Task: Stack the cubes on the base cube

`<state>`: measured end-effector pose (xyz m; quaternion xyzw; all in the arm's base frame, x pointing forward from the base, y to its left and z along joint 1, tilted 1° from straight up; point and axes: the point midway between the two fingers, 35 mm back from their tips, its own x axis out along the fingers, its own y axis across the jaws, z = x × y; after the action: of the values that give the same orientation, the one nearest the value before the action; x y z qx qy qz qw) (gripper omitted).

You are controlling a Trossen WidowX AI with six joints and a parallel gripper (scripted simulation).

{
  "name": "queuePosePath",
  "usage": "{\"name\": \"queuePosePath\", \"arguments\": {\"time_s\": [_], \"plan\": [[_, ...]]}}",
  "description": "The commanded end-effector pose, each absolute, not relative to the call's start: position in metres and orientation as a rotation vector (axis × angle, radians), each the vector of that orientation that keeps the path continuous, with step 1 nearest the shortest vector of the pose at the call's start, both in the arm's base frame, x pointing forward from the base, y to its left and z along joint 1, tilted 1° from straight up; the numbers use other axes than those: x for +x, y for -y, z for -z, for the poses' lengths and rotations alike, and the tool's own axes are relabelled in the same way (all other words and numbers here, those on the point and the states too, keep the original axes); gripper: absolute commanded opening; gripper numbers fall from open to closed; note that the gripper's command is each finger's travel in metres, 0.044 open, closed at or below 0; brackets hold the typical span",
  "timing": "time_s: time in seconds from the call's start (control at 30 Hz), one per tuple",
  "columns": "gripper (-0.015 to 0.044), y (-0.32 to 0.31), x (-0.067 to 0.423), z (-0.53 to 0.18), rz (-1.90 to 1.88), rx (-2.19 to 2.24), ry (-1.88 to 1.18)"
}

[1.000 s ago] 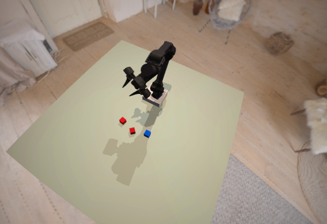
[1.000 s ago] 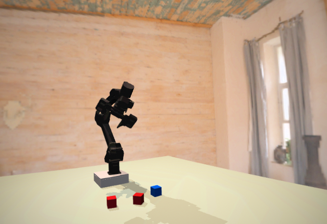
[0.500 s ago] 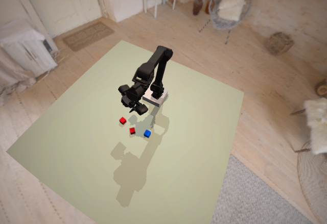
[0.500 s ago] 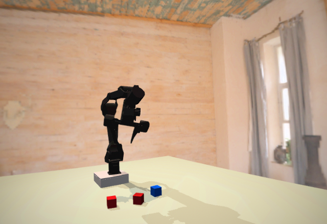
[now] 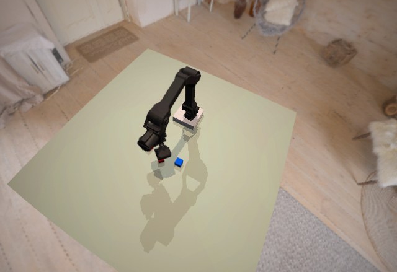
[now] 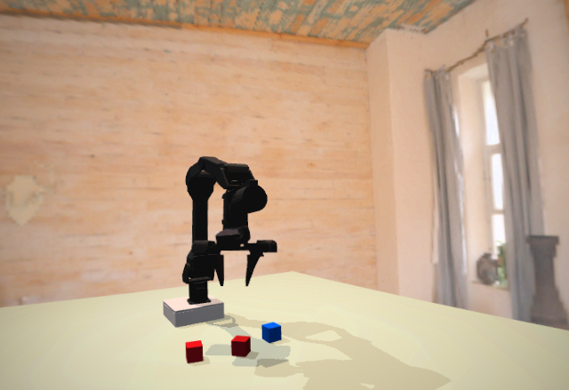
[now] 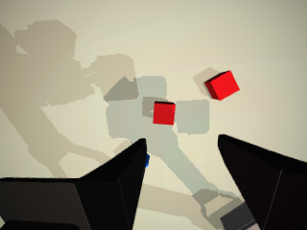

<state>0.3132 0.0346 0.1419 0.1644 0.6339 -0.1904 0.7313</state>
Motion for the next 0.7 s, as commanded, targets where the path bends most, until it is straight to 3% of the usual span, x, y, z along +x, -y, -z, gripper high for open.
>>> {"name": "queuePosePath", "arguments": {"time_s": [0.0,0.27,0.67], "plan": [[0.0265,-0.042,0.321,-0.123,0.489,0.486,-1.475],[0.0265,-0.043,0.322,-0.118,0.503,0.507,-1.49],[0.0265,-0.042,0.323,-0.056,0.503,0.506,-1.491]]}}
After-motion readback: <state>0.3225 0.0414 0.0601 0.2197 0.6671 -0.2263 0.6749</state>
